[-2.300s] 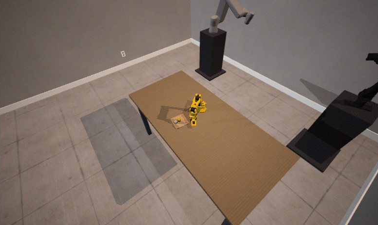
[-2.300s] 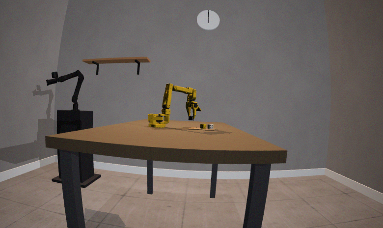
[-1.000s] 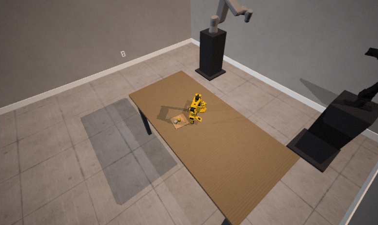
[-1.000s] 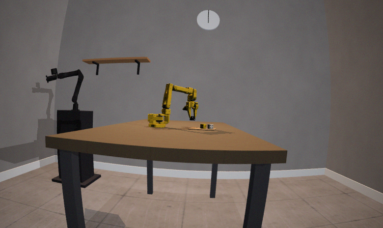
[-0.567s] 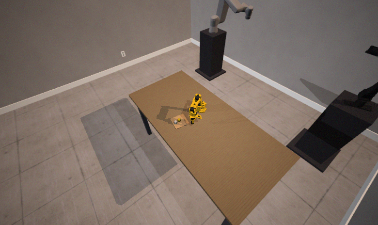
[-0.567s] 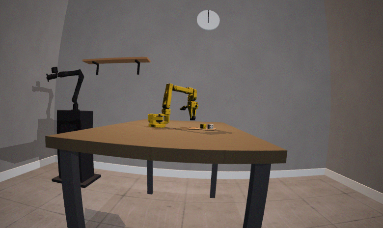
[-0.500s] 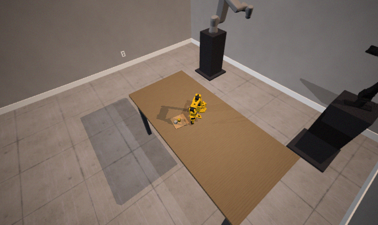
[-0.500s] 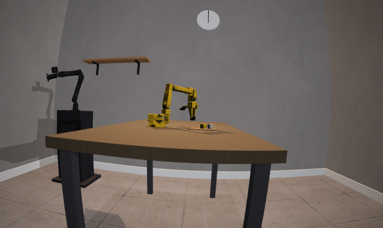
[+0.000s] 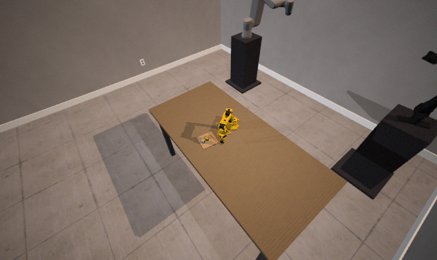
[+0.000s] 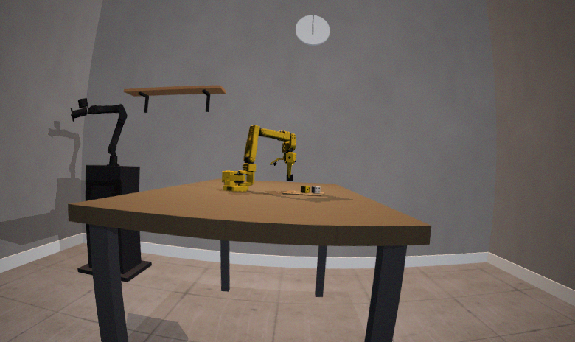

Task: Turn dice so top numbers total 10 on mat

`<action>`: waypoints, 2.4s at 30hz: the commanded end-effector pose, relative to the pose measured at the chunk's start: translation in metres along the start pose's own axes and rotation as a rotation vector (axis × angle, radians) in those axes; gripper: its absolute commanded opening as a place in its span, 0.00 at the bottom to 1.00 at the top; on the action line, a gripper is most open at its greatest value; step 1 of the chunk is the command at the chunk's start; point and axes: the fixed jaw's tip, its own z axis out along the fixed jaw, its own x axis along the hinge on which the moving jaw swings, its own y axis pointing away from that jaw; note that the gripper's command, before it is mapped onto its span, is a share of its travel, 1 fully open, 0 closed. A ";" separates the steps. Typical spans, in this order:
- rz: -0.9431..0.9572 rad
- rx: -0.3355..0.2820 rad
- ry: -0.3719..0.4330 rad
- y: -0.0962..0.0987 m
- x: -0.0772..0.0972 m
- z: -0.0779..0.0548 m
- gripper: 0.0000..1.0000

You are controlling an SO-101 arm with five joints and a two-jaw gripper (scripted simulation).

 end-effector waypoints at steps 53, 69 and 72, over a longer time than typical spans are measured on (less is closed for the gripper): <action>-0.536 0.003 0.011 0.005 0.010 0.001 0.00; -0.536 0.003 0.011 0.005 0.010 0.003 0.00; -0.536 0.003 0.011 0.005 0.010 0.005 0.00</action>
